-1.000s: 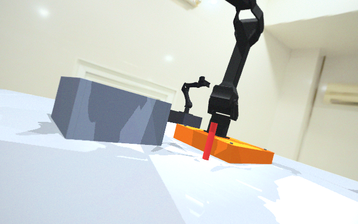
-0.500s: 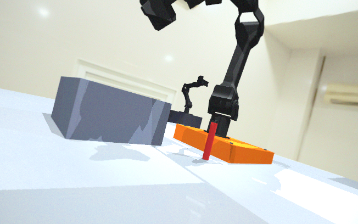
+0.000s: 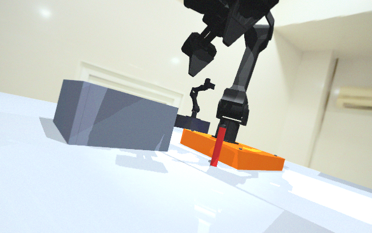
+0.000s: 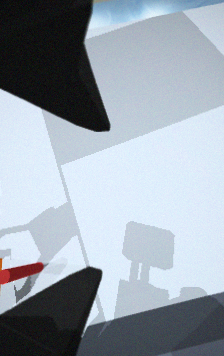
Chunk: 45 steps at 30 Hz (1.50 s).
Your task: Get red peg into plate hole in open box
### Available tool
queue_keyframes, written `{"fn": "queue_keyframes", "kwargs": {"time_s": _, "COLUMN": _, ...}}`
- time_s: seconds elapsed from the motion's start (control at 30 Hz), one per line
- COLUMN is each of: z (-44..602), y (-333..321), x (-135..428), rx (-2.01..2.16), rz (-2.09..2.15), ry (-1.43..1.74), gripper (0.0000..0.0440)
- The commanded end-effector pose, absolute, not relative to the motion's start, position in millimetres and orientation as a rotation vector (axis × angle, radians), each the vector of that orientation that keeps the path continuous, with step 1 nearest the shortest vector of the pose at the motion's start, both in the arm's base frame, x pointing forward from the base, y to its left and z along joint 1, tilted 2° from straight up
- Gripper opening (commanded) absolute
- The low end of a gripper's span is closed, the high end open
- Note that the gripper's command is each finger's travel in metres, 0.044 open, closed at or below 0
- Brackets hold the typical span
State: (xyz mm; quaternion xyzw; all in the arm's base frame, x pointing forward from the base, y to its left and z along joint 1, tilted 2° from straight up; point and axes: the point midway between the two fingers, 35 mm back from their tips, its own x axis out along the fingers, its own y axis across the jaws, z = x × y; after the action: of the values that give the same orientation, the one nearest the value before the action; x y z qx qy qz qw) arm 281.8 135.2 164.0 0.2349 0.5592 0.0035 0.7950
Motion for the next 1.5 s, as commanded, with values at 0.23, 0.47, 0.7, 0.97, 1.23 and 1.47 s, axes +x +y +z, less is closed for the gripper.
{"fn": "queue_keyframes", "kwargs": {"time_s": 0.23, "z": 138, "y": 131, "x": 224, "rx": 0.555, "rz": -0.290, "ry": 1.395, "gripper": 0.0440}}
{"fn": "queue_keyframes", "kwargs": {"time_s": 0.47, "z": 120, "y": 128, "x": 189, "rx": 0.534, "rz": -0.494, "ry": 1.478, "gripper": 0.0440}}
{"fn": "queue_keyframes", "kwargs": {"time_s": 0.7, "z": 96, "y": 126, "x": 173, "rx": 0.499, "rz": -0.610, "ry": 1.502, "gripper": 0.0440}}
{"fn": "queue_keyframes", "kwargs": {"time_s": 0.97, "z": 63, "y": 126, "x": 170, "rx": 0.479, "rz": -0.654, "ry": 1.481, "gripper": 0.0440}}
{"fn": "queue_keyframes", "kwargs": {"time_s": 1.23, "z": 29, "y": 125, "x": 173, "rx": 0.466, "rz": -0.649, "ry": 1.443, "gripper": 0.0440}}
{"fn": "queue_keyframes", "kwargs": {"time_s": 1.47, "z": 10, "y": 121, "x": 172, "rx": 0.441, "rz": -0.660, "ry": 1.451, "gripper": 0.0304}}
